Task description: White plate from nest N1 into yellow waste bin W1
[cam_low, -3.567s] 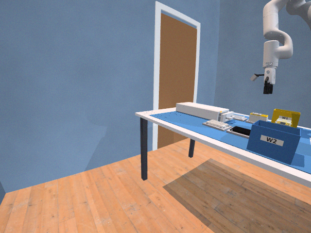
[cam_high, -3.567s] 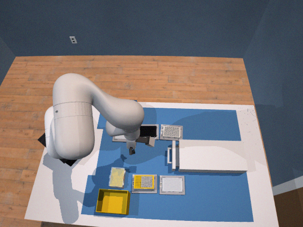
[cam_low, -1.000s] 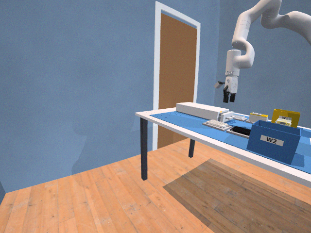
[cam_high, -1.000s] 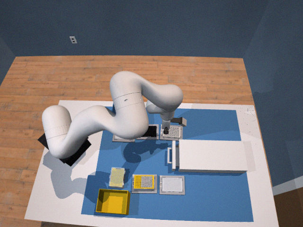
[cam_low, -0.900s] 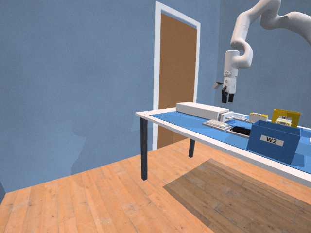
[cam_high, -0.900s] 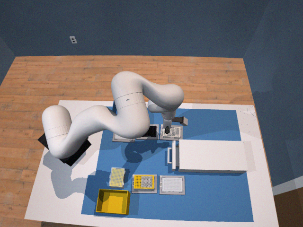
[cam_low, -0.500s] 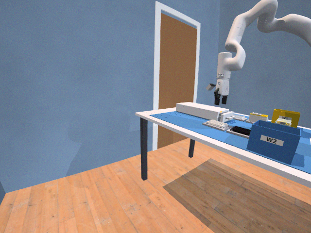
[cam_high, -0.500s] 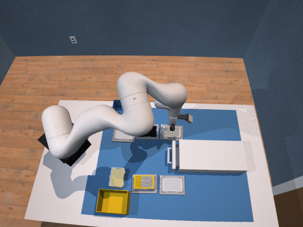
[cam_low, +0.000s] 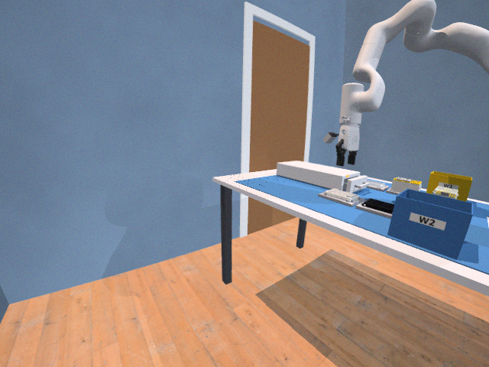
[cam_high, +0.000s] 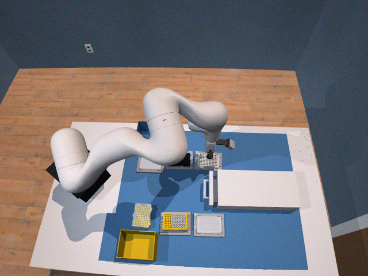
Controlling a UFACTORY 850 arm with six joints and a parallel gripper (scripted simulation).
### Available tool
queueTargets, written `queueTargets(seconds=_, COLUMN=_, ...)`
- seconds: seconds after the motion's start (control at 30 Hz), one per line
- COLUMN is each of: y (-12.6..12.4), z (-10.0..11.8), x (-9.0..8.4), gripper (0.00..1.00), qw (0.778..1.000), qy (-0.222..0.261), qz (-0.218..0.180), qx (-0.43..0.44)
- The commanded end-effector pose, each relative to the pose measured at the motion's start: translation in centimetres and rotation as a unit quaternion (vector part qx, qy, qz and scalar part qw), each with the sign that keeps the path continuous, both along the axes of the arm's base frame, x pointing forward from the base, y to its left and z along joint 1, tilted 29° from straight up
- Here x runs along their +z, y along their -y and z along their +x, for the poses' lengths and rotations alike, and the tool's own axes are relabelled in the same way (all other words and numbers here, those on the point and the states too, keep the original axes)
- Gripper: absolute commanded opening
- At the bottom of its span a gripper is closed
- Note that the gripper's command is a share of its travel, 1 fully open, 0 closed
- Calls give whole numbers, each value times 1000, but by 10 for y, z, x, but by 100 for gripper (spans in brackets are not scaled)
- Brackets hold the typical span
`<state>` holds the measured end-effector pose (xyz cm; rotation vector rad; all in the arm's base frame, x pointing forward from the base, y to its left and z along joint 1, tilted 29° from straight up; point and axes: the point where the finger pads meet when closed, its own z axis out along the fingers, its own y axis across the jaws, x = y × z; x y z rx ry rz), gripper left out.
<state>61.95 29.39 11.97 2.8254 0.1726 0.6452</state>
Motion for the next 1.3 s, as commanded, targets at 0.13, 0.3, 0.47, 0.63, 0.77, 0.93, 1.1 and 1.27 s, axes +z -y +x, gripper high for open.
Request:
queueTargets(seconds=0.13, y=1, z=5, x=-8, gripper=100, qw=1000, qy=1, qz=0, qx=0)
queueTargets(seconds=0.3, y=3, z=8, x=-15, gripper=100, qw=1000, qy=1, qz=0, qx=0)
queueTargets(seconds=0.47, y=5, z=12, x=-23, gripper=100, qw=1000, qy=1, qz=0, qx=0)
queueTargets(seconds=0.63, y=6, z=14, x=-27, gripper=100, qw=1000, qy=1, qz=0, qx=0)
queueTargets(seconds=0.77, y=7, z=17, x=-33, gripper=100, qw=1000, qy=1, qz=0, qx=0)
queueTargets(seconds=0.93, y=9, z=21, x=-40, gripper=100, qw=1000, qy=1, qz=0, qx=0)
queueTargets(seconds=1.1, y=11, z=25, x=-47, gripper=100, qw=1000, qy=1, qz=0, qx=0)
queueTargets(seconds=1.27, y=12, z=27, x=-52, gripper=100, qw=1000, qy=1, qz=0, qx=0)
